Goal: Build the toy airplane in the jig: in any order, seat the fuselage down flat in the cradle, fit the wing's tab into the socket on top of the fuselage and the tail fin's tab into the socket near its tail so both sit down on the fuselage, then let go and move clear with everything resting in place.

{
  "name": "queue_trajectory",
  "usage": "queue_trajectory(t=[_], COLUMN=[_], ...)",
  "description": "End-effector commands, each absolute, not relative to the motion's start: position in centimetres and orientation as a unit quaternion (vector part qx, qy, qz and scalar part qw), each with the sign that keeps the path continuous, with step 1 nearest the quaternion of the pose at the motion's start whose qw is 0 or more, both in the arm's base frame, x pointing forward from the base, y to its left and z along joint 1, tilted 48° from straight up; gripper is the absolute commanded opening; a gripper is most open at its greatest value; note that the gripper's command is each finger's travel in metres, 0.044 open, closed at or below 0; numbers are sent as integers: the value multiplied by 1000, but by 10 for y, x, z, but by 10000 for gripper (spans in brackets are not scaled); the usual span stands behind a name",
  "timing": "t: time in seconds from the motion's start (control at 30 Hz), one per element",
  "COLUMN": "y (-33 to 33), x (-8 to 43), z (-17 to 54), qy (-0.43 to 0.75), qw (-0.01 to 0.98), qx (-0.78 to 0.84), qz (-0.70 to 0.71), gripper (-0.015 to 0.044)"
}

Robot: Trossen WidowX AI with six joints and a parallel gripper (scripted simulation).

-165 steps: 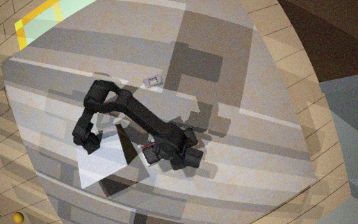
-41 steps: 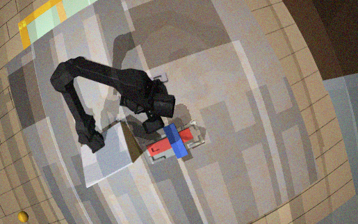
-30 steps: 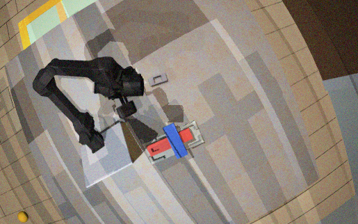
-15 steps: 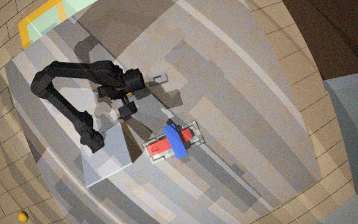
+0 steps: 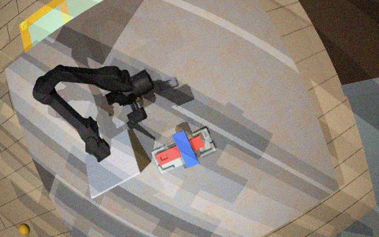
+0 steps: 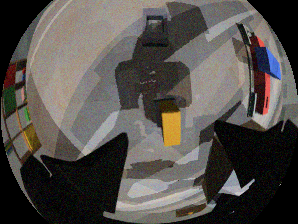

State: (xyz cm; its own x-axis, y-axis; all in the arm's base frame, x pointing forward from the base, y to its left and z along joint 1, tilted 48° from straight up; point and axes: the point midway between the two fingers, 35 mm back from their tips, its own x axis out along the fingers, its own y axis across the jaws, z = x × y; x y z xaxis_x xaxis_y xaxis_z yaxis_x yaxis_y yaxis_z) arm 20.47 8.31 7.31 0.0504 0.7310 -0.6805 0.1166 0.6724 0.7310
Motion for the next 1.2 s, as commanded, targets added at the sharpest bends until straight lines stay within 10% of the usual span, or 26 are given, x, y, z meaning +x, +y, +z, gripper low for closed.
queue_trajectory(t=[0.0,0.87,1.17], y=[89,118,118], x=[203,203,203], z=[67,42,42], qy=[649,648,648], qw=[643,642,642], qx=[330,332,332], qz=[237,239,239], gripper=[440,440,204])
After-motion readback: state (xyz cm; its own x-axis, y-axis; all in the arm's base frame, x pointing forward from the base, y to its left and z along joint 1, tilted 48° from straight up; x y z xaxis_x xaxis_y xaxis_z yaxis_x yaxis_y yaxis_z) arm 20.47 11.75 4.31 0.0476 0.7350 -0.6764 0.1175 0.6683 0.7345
